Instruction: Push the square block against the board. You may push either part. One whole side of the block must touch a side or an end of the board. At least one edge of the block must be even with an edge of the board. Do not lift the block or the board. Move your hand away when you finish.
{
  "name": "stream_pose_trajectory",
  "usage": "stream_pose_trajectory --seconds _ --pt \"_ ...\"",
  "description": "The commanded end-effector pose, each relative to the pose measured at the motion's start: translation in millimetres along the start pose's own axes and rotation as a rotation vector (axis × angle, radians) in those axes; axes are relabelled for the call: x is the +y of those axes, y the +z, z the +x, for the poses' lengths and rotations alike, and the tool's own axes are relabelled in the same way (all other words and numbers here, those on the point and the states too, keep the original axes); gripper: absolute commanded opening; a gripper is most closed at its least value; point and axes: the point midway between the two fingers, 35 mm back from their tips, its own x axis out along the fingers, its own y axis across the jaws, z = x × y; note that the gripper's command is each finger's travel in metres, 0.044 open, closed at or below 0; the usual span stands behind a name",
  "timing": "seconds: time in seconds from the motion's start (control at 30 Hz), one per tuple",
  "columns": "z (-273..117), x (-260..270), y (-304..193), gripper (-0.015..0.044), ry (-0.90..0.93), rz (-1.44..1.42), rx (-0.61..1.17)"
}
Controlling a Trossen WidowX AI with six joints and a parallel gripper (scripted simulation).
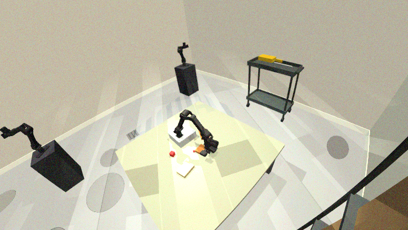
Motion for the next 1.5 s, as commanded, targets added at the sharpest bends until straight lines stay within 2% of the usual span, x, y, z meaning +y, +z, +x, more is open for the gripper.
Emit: stream_pose_trajectory --seconds 0.0,0.47,0.63,0.9,1.47 --pt "1 -1 7 0.0000 -0.004 -0.004 0.003" --pt "1 0 28 0.0000 -0.004 -0.004 0.001" --pt "-51 1 24 0.0000 -0.003 -0.004 0.001" --pt "-54 1 24 0.0000 -0.004 -0.010 0.001" --pt "-56 35 -11 0.0000 0.001 -0.578 0.005"
